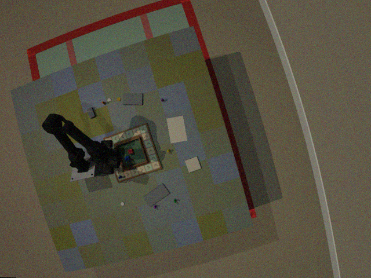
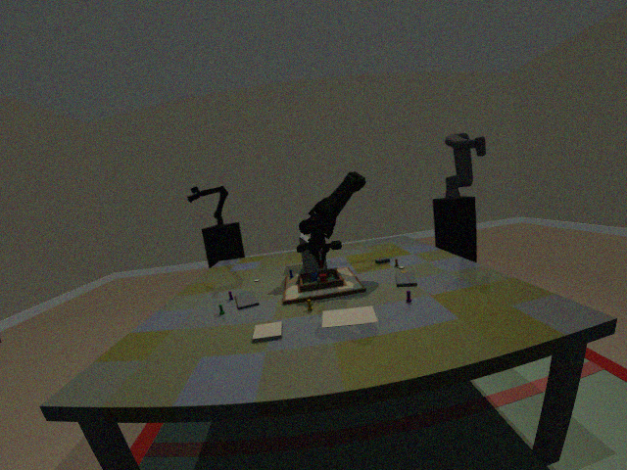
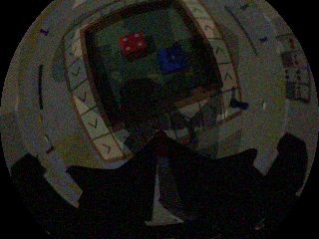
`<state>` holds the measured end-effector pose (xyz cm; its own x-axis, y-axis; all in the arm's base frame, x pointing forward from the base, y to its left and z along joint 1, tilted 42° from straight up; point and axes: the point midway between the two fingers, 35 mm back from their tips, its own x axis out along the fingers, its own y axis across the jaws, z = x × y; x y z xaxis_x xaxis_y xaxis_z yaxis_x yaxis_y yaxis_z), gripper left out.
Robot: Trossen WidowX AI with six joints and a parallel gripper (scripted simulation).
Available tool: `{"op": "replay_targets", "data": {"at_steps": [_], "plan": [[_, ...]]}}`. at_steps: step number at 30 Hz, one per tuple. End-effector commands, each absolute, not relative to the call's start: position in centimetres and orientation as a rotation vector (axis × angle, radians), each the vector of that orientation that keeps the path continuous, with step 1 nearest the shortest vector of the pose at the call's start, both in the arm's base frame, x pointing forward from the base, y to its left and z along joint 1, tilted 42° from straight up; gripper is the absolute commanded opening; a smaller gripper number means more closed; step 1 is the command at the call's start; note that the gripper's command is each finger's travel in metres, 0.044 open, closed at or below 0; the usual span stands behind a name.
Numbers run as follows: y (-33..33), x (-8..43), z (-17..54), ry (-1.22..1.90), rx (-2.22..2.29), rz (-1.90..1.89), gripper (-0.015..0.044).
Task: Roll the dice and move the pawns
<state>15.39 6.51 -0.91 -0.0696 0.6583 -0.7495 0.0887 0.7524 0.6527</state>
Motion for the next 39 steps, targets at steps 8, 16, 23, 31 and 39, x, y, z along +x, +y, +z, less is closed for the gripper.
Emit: {"op": "replay_targets", "data": {"at_steps": [8,16,23,31,39], "plan": [[7.5,15.0,-1.9,1.603,0.628,0.524,0.0000],[8.3,14.9,-2.8,1.603,0.629,0.525,0.0000],[8.0,15.2,-2.4,1.593,0.618,0.523,0.0184],[8.0,15.2,-2.4,1.593,0.618,0.523,0.0394],[4.8,15.3,1.1,1.603,0.627,0.523,0.0440]]}}
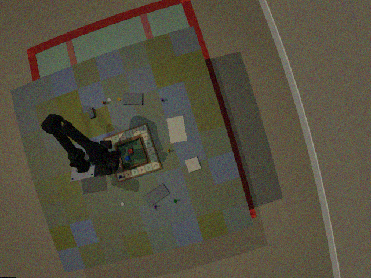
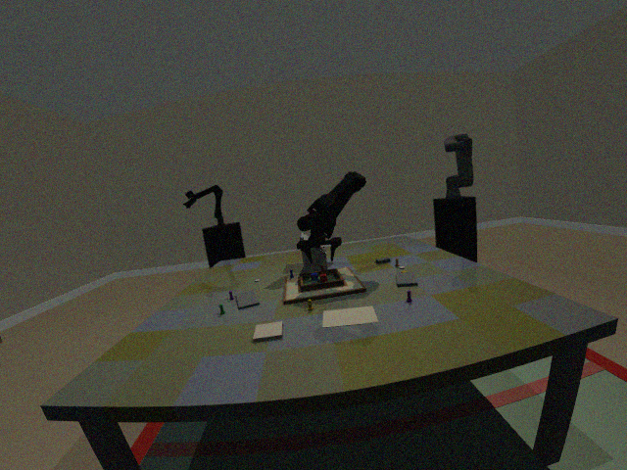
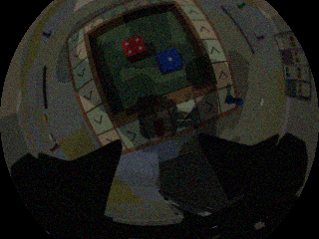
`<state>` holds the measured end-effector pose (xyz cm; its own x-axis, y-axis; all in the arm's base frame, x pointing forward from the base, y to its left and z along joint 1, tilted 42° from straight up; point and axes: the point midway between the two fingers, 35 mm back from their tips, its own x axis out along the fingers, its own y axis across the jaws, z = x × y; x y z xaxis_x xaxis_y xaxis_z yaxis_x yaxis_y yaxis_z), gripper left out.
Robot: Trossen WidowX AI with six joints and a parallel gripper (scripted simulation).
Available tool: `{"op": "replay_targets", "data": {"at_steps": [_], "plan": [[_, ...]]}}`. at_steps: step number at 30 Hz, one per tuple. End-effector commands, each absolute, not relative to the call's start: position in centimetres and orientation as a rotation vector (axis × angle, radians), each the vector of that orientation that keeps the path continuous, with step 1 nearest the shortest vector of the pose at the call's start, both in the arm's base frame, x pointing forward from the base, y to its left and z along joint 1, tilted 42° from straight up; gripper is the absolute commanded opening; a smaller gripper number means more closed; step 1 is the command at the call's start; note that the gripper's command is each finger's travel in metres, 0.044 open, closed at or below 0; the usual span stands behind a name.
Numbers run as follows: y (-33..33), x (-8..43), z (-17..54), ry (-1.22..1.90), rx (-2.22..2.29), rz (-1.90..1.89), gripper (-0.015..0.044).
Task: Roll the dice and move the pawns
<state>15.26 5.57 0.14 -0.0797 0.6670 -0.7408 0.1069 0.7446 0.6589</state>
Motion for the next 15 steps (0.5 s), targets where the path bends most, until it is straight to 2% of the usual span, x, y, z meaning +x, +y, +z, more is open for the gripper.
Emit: {"op": "replay_targets", "data": {"at_steps": [1,10,15], "plan": [[4.8,15.3,1.1,1.603,0.627,0.523,0.0440],[-1.2,18.0,-3.2,1.523,0.452,0.667,0.0204],[-5.2,18.2,-7.0,1.464,0.350,0.775,0.0200]]}}
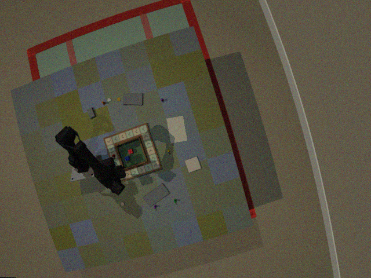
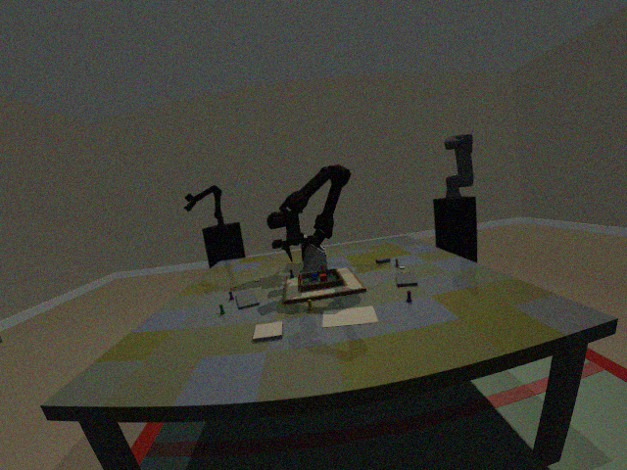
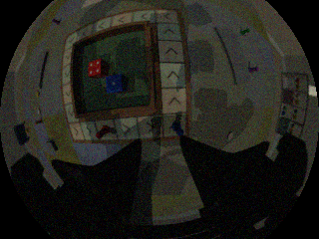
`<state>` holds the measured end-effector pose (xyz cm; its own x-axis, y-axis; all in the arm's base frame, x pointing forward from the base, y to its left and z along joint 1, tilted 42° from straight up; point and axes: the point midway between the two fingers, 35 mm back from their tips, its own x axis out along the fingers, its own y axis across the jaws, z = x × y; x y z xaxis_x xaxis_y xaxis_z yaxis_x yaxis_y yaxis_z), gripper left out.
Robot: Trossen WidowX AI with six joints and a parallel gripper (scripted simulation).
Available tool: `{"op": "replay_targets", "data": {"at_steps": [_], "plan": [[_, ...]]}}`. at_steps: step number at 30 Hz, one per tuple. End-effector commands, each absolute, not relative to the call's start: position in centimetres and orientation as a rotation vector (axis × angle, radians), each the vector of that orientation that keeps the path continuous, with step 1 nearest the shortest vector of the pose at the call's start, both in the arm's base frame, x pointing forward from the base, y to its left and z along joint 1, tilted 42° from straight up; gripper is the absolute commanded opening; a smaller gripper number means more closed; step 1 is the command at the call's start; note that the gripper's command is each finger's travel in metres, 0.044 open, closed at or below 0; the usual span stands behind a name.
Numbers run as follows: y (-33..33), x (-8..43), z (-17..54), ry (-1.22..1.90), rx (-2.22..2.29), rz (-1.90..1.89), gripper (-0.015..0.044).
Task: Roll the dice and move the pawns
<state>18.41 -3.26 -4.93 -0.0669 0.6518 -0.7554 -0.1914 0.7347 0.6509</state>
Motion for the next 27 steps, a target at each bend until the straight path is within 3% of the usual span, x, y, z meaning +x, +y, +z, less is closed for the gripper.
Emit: {"op": "replay_targets", "data": {"at_steps": [1,27], "plan": [[-5.6,18.1,-7.4,1.457,0.340,0.787,0.0200],[-3.4,17.8,-10.3,1.454,0.337,0.791,0.0200]]}}
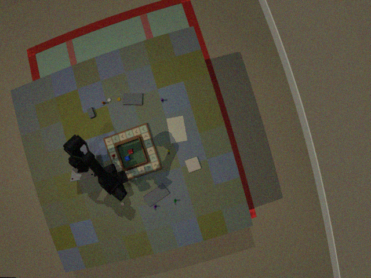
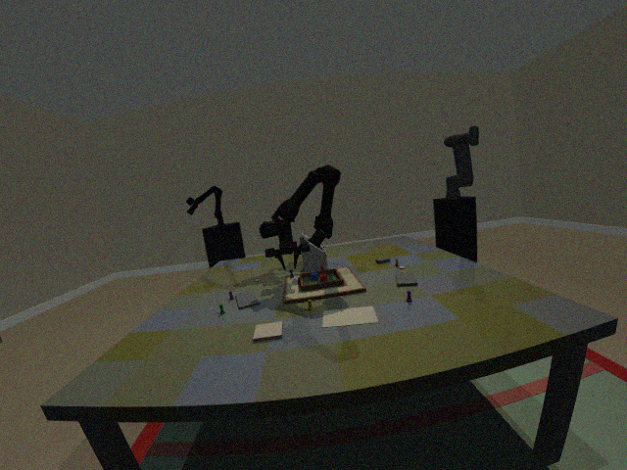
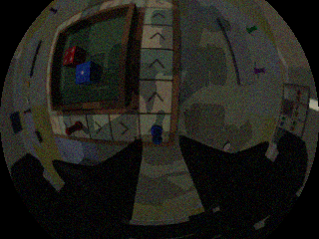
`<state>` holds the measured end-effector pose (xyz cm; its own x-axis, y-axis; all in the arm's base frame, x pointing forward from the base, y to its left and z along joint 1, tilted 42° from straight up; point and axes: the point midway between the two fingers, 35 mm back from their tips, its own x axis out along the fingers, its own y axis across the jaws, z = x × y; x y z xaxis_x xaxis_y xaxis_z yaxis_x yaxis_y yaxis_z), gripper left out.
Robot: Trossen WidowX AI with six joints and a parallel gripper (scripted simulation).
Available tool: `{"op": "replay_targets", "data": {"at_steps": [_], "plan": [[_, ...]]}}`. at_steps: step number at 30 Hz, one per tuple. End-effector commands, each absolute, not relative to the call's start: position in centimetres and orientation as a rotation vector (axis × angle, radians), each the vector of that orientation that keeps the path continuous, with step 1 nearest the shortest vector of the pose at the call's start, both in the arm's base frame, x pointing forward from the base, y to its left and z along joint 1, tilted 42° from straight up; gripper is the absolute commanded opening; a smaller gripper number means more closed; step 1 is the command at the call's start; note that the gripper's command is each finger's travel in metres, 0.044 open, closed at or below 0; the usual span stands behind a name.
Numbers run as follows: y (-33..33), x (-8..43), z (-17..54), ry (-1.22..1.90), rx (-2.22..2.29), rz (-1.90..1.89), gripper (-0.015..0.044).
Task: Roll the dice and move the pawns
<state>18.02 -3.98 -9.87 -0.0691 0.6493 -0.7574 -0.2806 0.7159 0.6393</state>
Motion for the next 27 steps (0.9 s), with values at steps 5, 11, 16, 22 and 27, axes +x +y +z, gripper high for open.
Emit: {"op": "replay_targets", "data": {"at_steps": [5,11,16,22,27], "plan": [[-2.9,17.7,-10.8,1.454,0.337,0.792,0.0200],[-2.2,17.6,-11.5,1.453,0.338,0.792,0.0200],[-2.0,17.5,-11.8,1.453,0.338,0.793,0.0174],[-2.0,17.5,-11.8,1.453,0.338,0.793,0.0055],[-2.0,17.5,-11.8,1.453,0.338,0.793,0.0022]]}}
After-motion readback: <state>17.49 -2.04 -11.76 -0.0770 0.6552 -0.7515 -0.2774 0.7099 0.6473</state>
